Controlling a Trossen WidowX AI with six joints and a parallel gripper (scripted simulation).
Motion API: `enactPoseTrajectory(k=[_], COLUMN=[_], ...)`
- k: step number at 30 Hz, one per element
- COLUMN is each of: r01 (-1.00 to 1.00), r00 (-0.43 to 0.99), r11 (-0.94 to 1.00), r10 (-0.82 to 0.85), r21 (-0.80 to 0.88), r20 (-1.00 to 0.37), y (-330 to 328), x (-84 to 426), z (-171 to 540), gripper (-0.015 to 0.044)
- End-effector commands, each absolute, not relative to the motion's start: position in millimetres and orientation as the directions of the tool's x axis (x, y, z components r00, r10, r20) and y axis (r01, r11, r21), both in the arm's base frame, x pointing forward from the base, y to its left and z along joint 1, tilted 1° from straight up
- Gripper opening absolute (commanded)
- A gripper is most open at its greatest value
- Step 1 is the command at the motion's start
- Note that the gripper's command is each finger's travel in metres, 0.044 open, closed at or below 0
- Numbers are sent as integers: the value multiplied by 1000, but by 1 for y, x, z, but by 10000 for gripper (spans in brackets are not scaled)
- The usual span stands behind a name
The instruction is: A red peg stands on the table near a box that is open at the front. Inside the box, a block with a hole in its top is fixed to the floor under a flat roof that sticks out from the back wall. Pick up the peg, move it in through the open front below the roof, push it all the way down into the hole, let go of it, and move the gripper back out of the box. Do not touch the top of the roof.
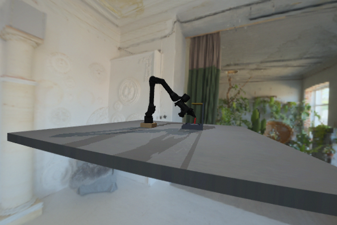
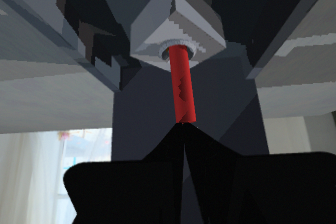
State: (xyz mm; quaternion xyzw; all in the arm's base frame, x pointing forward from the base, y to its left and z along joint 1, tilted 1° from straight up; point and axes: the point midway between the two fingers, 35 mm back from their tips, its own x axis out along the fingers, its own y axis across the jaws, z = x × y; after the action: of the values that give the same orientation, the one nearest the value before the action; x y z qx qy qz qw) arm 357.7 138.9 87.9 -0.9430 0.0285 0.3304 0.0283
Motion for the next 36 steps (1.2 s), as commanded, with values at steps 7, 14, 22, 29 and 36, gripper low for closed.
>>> enactPoseTrajectory(k=[7, 14, 22, 29, 36], r01=[-70, -71, -71, -72, -71], r00=[767, 765, 763, 761, 760], r11=[-997, -997, -997, -997, -997], r10=[-35, -35, -35, -35, -35], r21=[-30, -30, -30, -31, -30], r20=[-641, -643, -645, -648, -649], y=[137, 136, 137, 138, 135], x=[344, 322, 300, 279, 257], z=[87, 87, 92, 109, 126], gripper=[210, 220, 325, 440, 440])
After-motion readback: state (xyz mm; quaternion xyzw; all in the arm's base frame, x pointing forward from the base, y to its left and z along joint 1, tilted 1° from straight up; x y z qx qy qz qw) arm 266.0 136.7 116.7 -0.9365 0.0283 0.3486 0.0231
